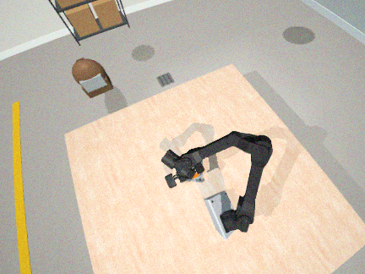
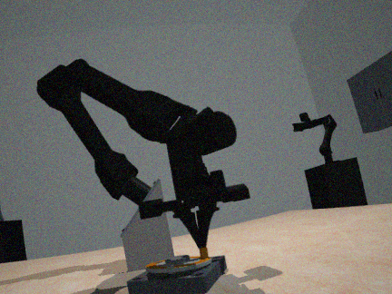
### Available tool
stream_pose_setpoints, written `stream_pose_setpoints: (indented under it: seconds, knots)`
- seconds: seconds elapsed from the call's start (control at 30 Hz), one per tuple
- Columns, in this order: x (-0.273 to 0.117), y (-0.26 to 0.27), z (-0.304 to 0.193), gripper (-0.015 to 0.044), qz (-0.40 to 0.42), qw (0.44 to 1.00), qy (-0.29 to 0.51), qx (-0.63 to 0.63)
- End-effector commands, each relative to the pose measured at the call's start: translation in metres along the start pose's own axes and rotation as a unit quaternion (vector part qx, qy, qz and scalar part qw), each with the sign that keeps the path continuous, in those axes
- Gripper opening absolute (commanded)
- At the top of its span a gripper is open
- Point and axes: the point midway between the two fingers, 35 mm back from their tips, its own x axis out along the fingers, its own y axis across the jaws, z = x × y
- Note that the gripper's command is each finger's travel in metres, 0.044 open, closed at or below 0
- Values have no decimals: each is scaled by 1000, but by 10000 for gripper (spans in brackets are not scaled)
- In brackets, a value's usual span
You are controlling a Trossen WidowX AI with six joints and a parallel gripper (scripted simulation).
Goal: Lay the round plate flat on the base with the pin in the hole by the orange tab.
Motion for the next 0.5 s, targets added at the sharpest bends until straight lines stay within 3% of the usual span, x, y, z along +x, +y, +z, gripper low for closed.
stream_pose_setpoints:
  seconds: [0.0, 0.47]
  knots:
    - [1, 2, 7, 0, -2, 1000, -3, -1]
    - [1, 2, 9, 0, -2, 1000, -3, -1]
